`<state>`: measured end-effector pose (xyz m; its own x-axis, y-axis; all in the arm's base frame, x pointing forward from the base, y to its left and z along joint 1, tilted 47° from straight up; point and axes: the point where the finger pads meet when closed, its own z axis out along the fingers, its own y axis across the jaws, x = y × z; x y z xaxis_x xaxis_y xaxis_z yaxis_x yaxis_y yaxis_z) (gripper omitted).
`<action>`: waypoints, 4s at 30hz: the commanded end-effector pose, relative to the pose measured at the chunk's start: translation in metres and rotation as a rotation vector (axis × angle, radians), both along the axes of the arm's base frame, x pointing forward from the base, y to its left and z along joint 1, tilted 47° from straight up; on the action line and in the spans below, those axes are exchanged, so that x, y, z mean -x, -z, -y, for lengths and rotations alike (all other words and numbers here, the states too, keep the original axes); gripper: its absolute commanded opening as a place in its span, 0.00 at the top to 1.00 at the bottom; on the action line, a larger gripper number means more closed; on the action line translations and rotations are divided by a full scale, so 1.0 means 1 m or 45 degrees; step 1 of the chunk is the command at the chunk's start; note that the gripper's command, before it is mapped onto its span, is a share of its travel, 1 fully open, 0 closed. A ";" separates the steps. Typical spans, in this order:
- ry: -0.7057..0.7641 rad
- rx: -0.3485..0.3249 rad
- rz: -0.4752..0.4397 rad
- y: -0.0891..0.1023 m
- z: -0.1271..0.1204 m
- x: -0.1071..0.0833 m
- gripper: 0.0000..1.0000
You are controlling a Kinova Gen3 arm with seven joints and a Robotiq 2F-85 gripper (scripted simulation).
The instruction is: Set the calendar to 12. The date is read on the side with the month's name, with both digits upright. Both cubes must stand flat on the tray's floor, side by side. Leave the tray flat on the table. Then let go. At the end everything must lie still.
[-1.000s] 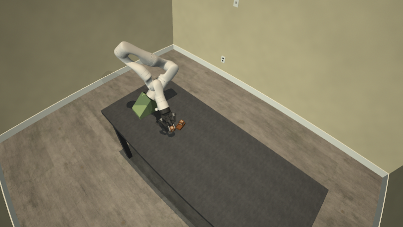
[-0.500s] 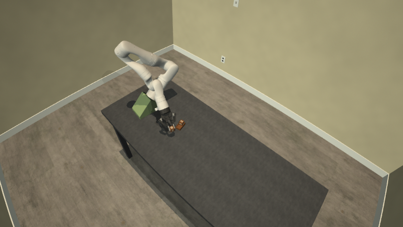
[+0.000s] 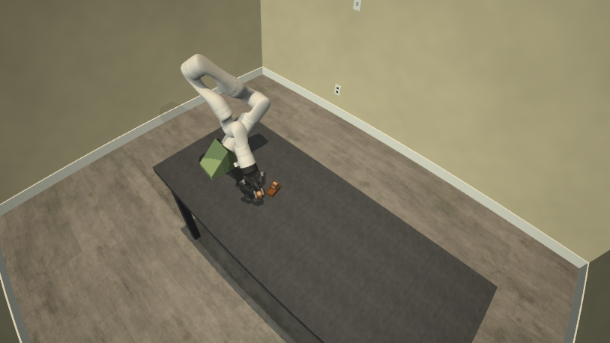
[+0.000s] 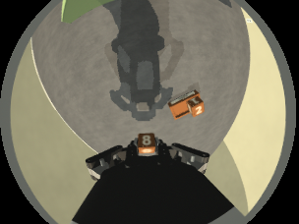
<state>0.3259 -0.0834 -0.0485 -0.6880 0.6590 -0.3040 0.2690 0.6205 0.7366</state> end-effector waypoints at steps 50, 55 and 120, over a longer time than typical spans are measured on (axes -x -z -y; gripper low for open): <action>-0.212 -0.055 -0.181 -0.001 0.008 -0.008 0.74; -0.246 -0.069 -0.211 0.000 0.008 -0.008 0.74; -0.585 -0.185 -0.499 -0.009 0.015 -0.016 0.74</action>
